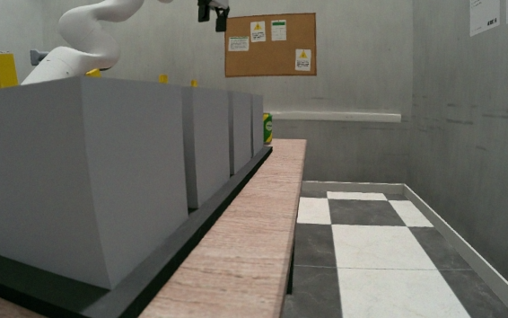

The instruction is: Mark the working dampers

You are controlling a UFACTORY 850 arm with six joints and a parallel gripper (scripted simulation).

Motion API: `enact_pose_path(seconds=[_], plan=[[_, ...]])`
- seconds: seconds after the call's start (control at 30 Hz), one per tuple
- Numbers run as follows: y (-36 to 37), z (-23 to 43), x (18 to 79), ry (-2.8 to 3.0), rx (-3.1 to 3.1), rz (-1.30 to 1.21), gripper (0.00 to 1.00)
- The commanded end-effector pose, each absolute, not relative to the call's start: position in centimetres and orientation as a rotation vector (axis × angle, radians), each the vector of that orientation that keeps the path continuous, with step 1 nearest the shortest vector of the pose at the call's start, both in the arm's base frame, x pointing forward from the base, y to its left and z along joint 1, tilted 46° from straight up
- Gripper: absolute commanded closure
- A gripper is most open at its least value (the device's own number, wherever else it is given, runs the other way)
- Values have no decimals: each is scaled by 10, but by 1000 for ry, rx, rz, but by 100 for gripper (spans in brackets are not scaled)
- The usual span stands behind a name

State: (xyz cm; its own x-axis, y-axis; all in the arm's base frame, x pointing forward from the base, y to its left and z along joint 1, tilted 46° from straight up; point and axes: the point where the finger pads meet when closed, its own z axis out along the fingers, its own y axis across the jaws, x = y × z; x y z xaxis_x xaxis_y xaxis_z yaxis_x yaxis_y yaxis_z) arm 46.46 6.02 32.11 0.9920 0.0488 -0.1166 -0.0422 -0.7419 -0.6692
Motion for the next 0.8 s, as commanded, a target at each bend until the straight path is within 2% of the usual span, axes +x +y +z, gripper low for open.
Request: enact_pose_path(seconds=[0.0, 0.77], plan=[[36, 299, 491, -21, -2400, 154, 0], [-45, 206, 549, -69, -2390, 130, 0]])
